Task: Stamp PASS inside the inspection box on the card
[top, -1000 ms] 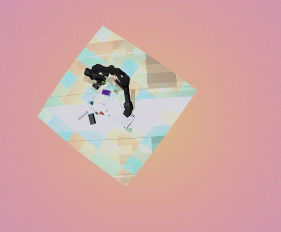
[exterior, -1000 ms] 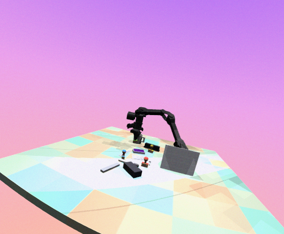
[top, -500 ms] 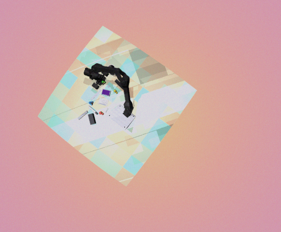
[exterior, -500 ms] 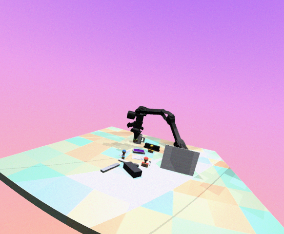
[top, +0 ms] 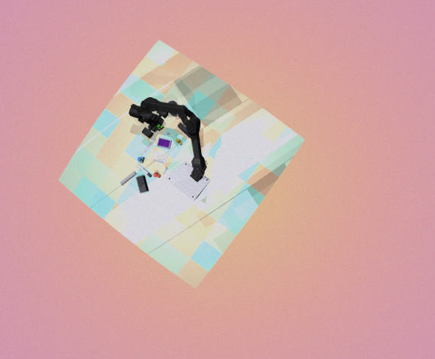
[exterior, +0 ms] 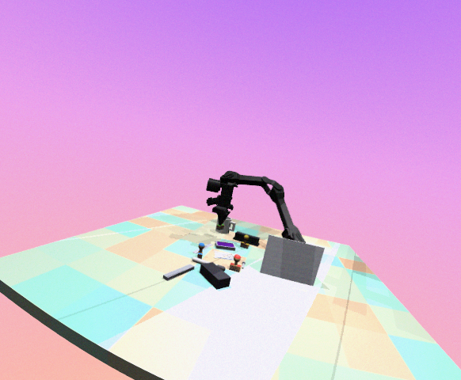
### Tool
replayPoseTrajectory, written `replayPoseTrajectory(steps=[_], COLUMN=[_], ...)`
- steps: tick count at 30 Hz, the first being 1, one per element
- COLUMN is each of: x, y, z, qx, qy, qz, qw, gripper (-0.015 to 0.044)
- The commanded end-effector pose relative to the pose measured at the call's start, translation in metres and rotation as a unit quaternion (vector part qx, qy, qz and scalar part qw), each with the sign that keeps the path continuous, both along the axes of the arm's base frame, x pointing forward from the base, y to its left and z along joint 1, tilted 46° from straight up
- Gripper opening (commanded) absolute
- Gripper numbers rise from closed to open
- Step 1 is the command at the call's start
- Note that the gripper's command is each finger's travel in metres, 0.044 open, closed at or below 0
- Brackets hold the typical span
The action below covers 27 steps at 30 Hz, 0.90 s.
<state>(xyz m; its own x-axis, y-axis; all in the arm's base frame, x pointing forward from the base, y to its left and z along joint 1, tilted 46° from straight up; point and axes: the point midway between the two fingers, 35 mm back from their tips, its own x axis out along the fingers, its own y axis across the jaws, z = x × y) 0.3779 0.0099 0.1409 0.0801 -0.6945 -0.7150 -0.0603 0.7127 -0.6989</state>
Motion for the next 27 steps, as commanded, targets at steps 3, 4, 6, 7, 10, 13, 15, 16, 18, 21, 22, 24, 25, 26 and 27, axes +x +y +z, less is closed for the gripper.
replayPoseTrajectory(steps=[3, 4, 6, 7, 10, 13, 15, 16, 18, 21, 22, 24, 25, 26, 27], x=[0.0, 0.0, 0.0, 0.0, -0.002, -0.011, -0.017, -0.02, -0.027, -0.037, -0.041, -0.048, -0.052, -0.056, -0.059], y=[0.003, 0.003, 0.004, 0.004, 0.006, 0.015, 0.02, 0.023, 0.028, 0.035, 0.037, 0.041, 0.043, 0.045, 0.046], z=[0.001, 0.002, 0.002, 0.003, 0.001, -0.006, -0.012, -0.014, -0.019, -0.027, -0.03, -0.035, -0.037, -0.04, -0.042], qx=[0.003, 0.003, 0.003, 0.003, 0.003, 0.004, 0.005, 0.005, 0.006, 0.006, 0.006, 0.005, 0.005, 0.005, 0.005], qy=[0.0, 0.0, 0.0, 0.0, 0.0, 0.001, 0.001, 0.001, 0.002, 0.002, 0.002, 0.002, 0.002, 0.002, 0.002], qz=[-0.002, -0.002, -0.002, -0.002, -0.002, -0.002, -0.002, -0.002, -0.002, -0.002, -0.002, -0.002, -0.002, -0.002, -0.002], qw=[1.0, 1.0, 1.0, 1.0, 1.0, 1.0, 1.0, 1.0, 1.0, 1.0, 1.0, 1.0, 1.0, 1.0, 1.0], gripper=[0.0, 0.0, 0.0, 0.0, 0.0, 0.0, 0.0, 0.0, 0.0, 0.0, 0.0, 0.0, 0.0, 0.0, 0.0])
